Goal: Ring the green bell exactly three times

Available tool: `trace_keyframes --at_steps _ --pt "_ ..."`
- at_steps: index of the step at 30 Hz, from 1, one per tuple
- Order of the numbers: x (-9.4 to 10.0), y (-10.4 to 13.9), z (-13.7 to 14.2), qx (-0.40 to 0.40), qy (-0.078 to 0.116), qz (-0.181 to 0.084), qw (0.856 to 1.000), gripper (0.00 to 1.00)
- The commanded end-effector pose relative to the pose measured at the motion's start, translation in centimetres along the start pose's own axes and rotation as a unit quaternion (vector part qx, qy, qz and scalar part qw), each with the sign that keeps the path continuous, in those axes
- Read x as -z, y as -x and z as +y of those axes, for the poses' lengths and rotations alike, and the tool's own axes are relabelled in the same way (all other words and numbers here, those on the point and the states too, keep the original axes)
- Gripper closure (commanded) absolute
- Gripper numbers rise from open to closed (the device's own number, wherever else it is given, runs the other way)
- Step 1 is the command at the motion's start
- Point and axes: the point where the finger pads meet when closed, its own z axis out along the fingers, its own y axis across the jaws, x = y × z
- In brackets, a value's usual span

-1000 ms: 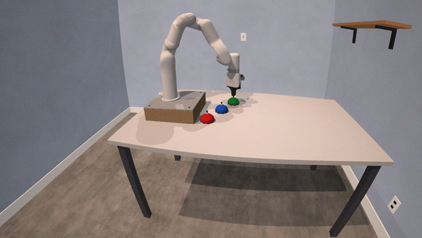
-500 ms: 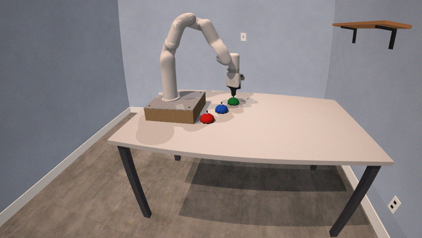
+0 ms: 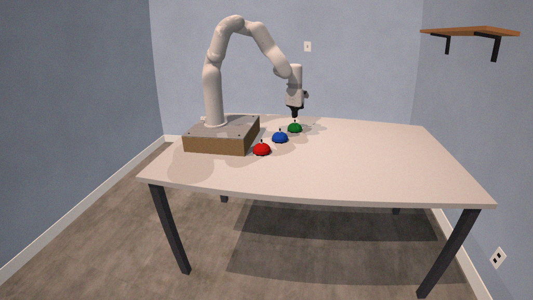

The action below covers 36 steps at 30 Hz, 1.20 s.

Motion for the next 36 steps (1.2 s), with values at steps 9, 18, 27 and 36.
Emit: trace_keyframes --at_steps 9,18,27,36 --pt "3.6 -0.2 0.1 0.0 0.002 0.002 1.0 1.0" --pt "4.7 -0.2 0.1 0.0 0.002 0.002 1.0 1.0" --pt "5.0 -0.2 0.1 0.0 0.002 0.002 1.0 1.0" --pt "5.0 -0.2 0.1 0.0 0.002 0.002 1.0 1.0"
